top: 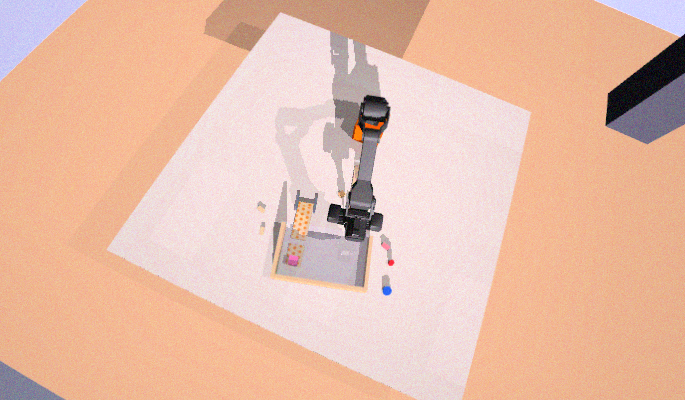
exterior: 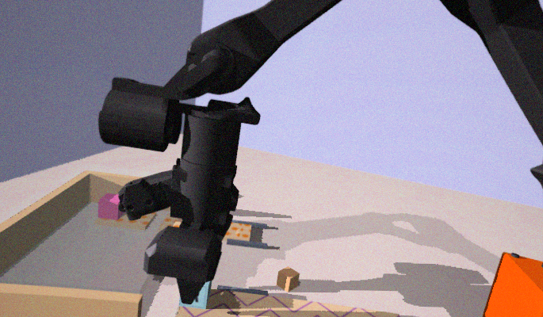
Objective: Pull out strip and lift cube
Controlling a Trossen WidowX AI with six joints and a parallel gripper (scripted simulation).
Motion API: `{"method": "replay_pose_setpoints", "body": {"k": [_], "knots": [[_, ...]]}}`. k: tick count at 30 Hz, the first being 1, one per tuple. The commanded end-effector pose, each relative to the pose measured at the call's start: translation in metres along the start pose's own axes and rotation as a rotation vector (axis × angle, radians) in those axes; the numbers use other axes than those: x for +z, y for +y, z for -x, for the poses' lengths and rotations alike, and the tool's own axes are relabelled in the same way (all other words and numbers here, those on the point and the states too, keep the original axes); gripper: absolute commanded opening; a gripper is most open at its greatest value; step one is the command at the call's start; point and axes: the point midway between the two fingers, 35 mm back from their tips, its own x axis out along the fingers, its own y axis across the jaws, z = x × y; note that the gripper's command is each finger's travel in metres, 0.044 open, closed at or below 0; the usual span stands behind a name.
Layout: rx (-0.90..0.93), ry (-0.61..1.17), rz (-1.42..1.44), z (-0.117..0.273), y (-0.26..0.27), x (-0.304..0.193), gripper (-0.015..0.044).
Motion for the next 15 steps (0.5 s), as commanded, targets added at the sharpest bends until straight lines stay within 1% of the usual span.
{"method": "replay_pose_setpoints", "body": {"k": [1,9,13,15], "knots": [[0.0,0.014,0.005,-0.0092,0.0001,-0.0039,0.025],[0.0,0.014,0.005,-0.0092,0.0001,-0.0039,0.025],[0.0,0.009,0.001,-0.0067,0.0001,-0.0023,0.0145],[0.0,0.009,0.001,-0.0067,0.0001,-0.0023,0.0132]]}}
